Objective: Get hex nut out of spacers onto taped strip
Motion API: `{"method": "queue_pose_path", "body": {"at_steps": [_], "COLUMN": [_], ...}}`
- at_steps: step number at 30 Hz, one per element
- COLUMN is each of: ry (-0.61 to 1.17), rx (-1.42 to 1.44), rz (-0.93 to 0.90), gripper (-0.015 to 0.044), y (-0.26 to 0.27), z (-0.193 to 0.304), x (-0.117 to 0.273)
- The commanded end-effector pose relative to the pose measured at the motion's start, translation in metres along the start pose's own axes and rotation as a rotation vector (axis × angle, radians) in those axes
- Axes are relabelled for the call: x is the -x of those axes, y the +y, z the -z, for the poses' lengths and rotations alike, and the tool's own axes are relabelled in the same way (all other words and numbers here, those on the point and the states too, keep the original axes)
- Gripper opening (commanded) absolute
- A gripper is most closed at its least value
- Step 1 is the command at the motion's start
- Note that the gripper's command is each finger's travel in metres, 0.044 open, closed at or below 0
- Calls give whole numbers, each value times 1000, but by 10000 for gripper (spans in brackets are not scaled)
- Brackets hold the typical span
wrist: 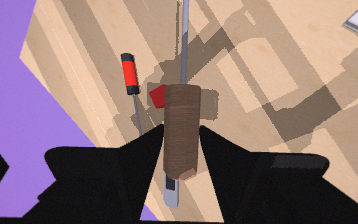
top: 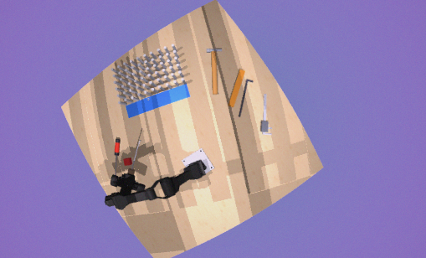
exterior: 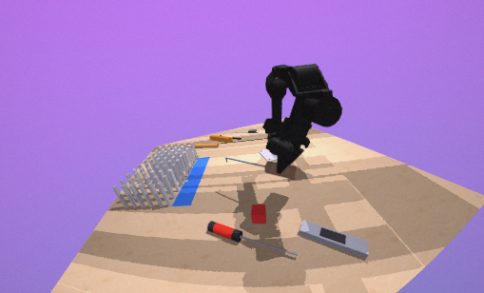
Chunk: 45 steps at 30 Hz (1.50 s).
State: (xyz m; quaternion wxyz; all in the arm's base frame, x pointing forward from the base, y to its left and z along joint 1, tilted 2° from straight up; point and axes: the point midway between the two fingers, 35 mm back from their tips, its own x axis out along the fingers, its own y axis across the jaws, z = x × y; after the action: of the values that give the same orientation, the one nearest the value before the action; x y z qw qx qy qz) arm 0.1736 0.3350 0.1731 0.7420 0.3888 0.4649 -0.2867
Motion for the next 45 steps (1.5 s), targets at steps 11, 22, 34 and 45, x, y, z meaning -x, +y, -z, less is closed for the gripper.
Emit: {"method": "queue_pose_path", "body": {"at_steps": [11, 22, 34, 45], "ry": [-6, -6, -6, -6], "rx": [-1, -1, -1, -1], "rz": [-6, -6, -6, -6], "gripper": [0, 0, 0, 0], "y": [-1, -2, -4, -6], "z": [2, 5, 8, 10], "x": [-10, -17, -25, -32]}}
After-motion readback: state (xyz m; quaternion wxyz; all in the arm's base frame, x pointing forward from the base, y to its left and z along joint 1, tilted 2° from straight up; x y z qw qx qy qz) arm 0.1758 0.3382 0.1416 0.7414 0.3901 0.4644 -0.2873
